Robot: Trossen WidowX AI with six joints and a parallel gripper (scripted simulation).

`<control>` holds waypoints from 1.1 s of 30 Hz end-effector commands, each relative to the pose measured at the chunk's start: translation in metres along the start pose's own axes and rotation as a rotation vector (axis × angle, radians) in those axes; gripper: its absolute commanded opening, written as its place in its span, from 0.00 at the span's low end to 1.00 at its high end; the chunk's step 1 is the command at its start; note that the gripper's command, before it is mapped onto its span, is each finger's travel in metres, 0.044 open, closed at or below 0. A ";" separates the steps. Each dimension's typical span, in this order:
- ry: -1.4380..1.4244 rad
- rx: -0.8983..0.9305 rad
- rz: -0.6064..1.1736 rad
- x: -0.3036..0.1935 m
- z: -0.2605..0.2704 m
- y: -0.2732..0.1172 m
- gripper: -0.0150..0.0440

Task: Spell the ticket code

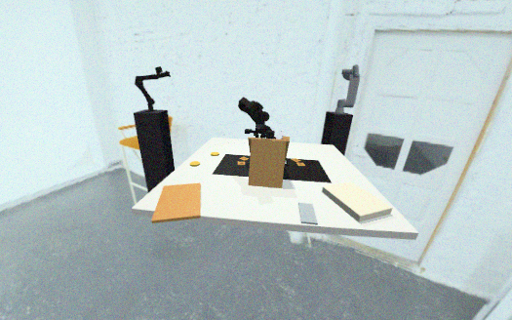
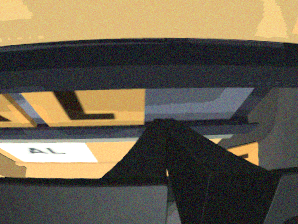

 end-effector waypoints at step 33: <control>-0.001 0.003 -0.001 0.007 0.003 0.009 0.25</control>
Point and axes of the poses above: the point midway between the two fingers, 35 mm back from their tips, its own y axis out along the fingers, its own z axis across the jaws, x = y × z, the point moved 3 cm from there along -y, back along the fingers, and after that the axes turned 6 degrees about y, right-handed, at the moved point
